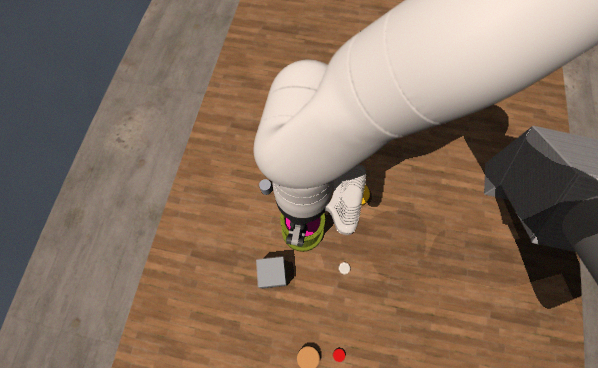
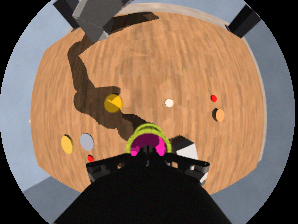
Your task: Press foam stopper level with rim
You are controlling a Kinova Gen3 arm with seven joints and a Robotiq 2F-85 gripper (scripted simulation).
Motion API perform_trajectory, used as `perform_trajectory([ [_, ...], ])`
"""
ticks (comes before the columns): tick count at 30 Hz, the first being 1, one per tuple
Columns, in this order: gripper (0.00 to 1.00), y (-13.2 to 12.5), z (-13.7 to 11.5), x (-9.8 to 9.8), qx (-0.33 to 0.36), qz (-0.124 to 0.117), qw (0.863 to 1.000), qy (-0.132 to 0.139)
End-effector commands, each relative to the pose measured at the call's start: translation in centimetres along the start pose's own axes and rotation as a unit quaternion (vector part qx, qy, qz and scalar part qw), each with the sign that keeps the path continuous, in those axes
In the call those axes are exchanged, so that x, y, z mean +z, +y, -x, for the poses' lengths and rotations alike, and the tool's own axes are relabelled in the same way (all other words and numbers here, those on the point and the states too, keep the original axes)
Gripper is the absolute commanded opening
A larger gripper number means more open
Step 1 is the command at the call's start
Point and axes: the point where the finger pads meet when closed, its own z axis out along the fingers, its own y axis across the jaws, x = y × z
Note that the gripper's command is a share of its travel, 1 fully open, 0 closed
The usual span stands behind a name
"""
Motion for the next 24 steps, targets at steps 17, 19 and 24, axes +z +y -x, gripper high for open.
perform_trajectory([
  [17,0.0,0.0,0.0,-0.2,0.0,0.0,1.0,0.001],
  [19,0.0,0.0,0.0,-0.5,0.0,0.0,1.0,0.001],
  [24,0.0,0.0,0.0,-1.2,0.0,0.0,1.0,0.001],
])
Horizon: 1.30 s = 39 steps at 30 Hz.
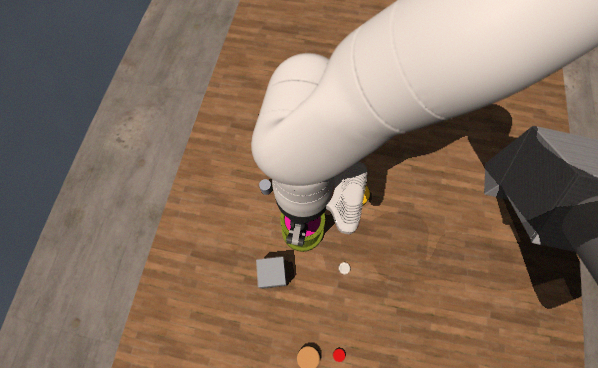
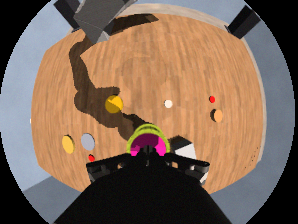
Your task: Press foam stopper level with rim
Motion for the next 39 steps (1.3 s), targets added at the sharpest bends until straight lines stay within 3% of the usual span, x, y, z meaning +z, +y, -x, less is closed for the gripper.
perform_trajectory([
  [1,0.0,-0.1,0.1,-0.7,0.0,-0.001,1.0,-0.002],
  [13,0.0,-0.1,0.1,-4.0,0.0,-0.001,1.0,-0.002],
  [39,0.0,0.0,0.1,-4.9,0.0,-0.001,1.0,-0.002],
])
